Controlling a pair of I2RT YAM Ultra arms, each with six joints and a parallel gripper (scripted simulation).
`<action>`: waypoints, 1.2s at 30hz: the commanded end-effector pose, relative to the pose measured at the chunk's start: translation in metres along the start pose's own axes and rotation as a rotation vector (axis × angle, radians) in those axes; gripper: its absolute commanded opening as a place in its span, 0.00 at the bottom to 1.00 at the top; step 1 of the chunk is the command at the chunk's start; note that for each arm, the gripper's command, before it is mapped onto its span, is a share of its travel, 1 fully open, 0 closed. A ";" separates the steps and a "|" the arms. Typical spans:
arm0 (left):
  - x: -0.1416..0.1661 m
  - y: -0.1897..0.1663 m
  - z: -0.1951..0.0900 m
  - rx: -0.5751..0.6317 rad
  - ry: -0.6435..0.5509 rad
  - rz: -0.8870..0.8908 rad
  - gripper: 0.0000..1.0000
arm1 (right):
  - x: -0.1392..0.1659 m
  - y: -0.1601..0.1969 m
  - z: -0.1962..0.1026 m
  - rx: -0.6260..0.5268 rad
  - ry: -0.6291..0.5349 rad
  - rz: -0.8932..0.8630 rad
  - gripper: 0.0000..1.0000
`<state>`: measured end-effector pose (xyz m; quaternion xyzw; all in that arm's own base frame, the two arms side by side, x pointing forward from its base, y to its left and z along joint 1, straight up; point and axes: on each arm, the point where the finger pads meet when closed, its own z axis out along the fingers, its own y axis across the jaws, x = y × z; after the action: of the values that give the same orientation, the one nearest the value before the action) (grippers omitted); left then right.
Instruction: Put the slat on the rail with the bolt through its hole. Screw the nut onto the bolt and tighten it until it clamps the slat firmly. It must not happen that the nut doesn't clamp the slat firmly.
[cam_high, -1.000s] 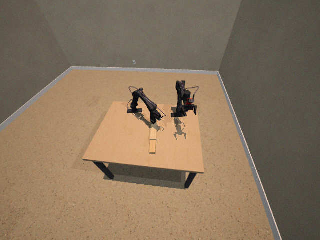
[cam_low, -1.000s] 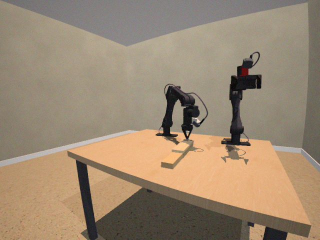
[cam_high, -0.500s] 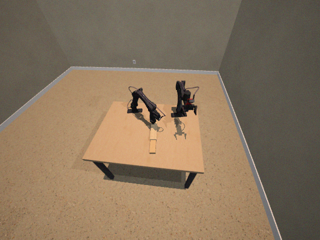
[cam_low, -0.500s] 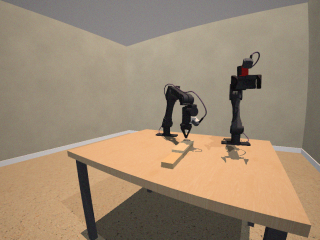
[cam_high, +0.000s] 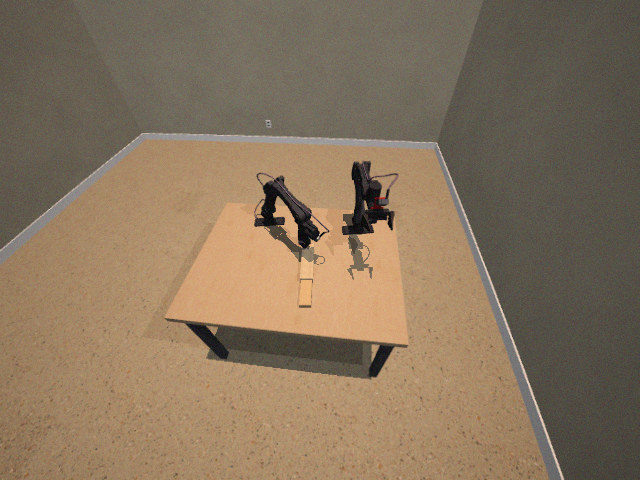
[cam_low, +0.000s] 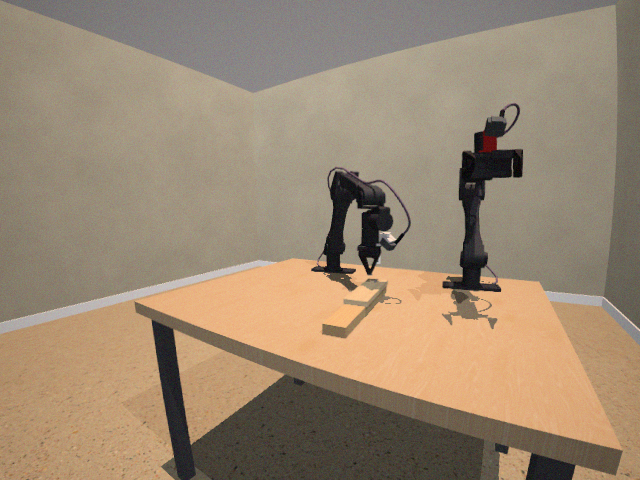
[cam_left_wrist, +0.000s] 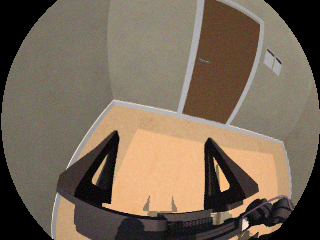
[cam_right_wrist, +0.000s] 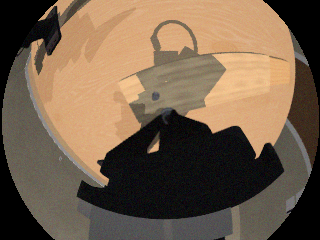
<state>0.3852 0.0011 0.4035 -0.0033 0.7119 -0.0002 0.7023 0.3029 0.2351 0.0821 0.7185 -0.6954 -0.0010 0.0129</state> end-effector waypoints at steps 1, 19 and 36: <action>-0.008 0.000 -0.005 0.004 -0.026 0.005 1.00 | -0.002 -0.005 -0.020 0.036 -0.028 0.000 0.12; -0.008 0.000 -0.005 0.004 -0.026 0.005 1.00 | -0.007 -0.002 -0.016 0.032 -0.026 0.000 0.12; -0.008 0.000 -0.005 0.004 -0.026 0.005 1.00 | -0.019 0.012 -0.017 0.027 -0.022 0.001 0.12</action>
<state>0.3852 0.0011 0.4035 -0.0033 0.7119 -0.0002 0.7023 0.2920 0.2475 0.0821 0.7190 -0.6949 -0.0006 0.0142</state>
